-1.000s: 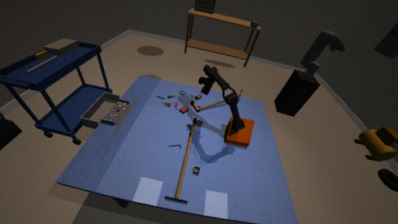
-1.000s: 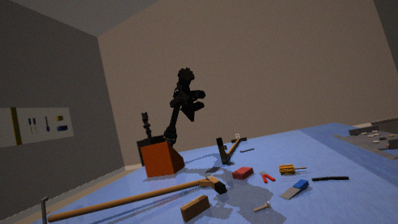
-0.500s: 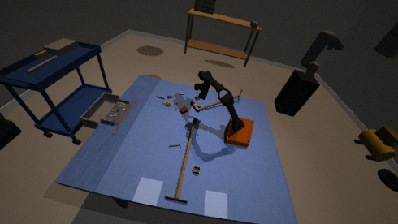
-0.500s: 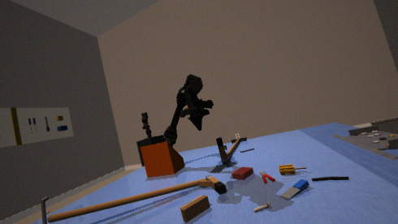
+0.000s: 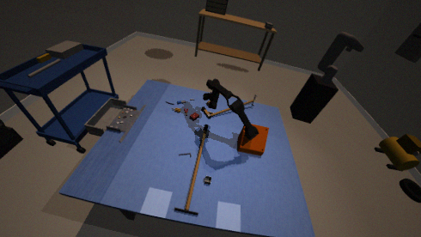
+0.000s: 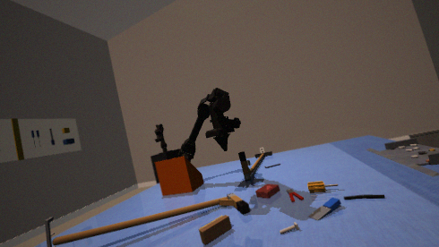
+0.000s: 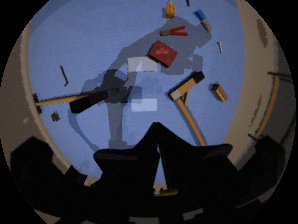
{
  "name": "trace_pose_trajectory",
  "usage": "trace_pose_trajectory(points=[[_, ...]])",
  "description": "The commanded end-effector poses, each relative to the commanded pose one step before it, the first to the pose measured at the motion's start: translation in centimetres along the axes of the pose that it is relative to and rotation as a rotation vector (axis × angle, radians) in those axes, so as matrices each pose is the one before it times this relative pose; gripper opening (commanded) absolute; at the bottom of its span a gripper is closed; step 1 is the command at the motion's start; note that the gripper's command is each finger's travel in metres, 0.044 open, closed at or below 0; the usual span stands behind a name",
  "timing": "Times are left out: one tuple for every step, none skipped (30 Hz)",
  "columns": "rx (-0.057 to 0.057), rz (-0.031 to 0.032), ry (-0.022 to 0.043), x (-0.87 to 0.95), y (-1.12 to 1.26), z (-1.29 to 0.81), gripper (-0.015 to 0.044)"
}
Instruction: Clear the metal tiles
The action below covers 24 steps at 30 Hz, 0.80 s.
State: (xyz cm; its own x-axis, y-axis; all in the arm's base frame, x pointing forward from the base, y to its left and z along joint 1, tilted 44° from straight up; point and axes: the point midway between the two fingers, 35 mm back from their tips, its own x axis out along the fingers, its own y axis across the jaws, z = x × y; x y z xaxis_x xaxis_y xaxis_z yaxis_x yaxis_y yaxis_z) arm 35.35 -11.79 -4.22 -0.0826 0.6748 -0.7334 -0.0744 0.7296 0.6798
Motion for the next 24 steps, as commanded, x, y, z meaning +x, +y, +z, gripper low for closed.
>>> trace_pose_trajectory(points=[[-0.0066, 0.00632, -0.00067, 0.685, 0.07, 0.13, 0.0], [0.0, -0.00012, -0.00008, 0.251, -0.017, 0.035, 0.0], [0.0, -0.00011, -0.00008, 0.264, -0.017, 0.034, 0.0], [0.0, -0.0001, -0.00008, 0.265, -0.016, 0.033, 0.0], [0.0, -0.00009, -0.00008, 0.265, -0.015, 0.031, 0.0], [0.0, -0.00007, -0.00008, 0.265, -0.013, 0.029, 0.0], [0.0, -0.00006, -0.00008, 0.265, -0.012, 0.027, 0.0], [0.0, -0.00005, -0.00007, 0.264, -0.011, 0.025, 0.0], [0.0, -0.00003, -0.00007, 0.264, -0.009, 0.023, 0.0], [0.0, -0.00002, -0.00007, 0.264, -0.008, 0.021, 0.0], [0.0, -0.00001, -0.00006, 0.264, -0.007, 0.019, 0.0], [0.0, 0.0, -0.00006, 0.264, -0.006, 0.017, 0.0], [0.0, 0.00002, -0.00006, 0.263, -0.005, 0.015, 0.0], [0.0, 0.00003, -0.00006, 0.263, -0.003, 0.012, 0.0], [0.0, 0.00004, -0.00005, 0.263, -0.002, 0.01, 0.0], [0.0, 0.00006, -0.00005, 0.262, -0.001, 0.008, 0.0], [0.0, 0.00007, -0.00005, 0.262, 0.0, 0.006, 0.0], [0.0, 0.00008, -0.00004, 0.262, 0.001, 0.004, 0.0], [0.0, 0.00009, -0.00004, 0.261, 0.002, 0.002, 0.0], [0.0, 0.00011, -0.00003, 0.261, 0.004, 0.0, 0.0], [0.0, 0.00012, -0.00003, 0.261, 0.005, -0.002, 0.0], [0.0, 0.00013, -0.00003, 0.26, 0.006, -0.004, 0.0], [0.0, 0.00015, -0.00002, 0.26, 0.007, -0.006, 0.0], [0.0, 0.00016, -0.00002, 0.259, 0.008, -0.008, 0.0]])
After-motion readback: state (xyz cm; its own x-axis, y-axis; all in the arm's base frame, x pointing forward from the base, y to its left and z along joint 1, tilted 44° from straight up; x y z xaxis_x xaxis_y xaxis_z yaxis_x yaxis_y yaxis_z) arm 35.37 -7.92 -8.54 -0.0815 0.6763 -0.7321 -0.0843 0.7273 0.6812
